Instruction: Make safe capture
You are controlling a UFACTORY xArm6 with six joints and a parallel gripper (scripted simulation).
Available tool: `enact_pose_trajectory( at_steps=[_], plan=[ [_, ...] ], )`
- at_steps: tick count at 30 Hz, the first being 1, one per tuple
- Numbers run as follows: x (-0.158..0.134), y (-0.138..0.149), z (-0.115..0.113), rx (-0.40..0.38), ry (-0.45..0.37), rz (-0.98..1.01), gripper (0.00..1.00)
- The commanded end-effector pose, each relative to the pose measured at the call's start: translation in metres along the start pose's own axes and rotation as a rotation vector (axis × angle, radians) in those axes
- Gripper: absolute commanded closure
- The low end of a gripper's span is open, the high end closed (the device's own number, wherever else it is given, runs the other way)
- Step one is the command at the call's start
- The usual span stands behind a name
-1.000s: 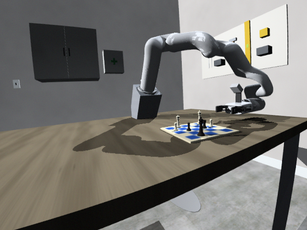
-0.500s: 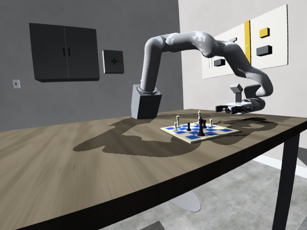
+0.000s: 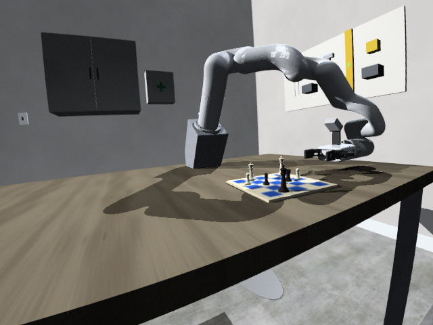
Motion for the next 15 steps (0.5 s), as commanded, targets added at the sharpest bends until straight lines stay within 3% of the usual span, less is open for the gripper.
enact_pose_trajectory(
  at_steps=[1, 8, 15],
  plan=[
    [0.002, 0.0, -0.001, 0.0, -0.003, 0.002, 0.0],
    [0.016, 0.002, -0.002, 0.0, -0.002, 0.002, 0.0],
    [0.062, 0.008, -0.004, 0.0, -0.002, 0.002, 0.0]
  ],
)
Point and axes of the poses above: the point where the finger pads meet when closed, its own z axis out along the fingers, its own y axis across the jaws, x = y × z, the point moved 8 cm from there along -z, back along the fingers, and after that the axes turned 8 degrees about -z, right-handed, at the moved point
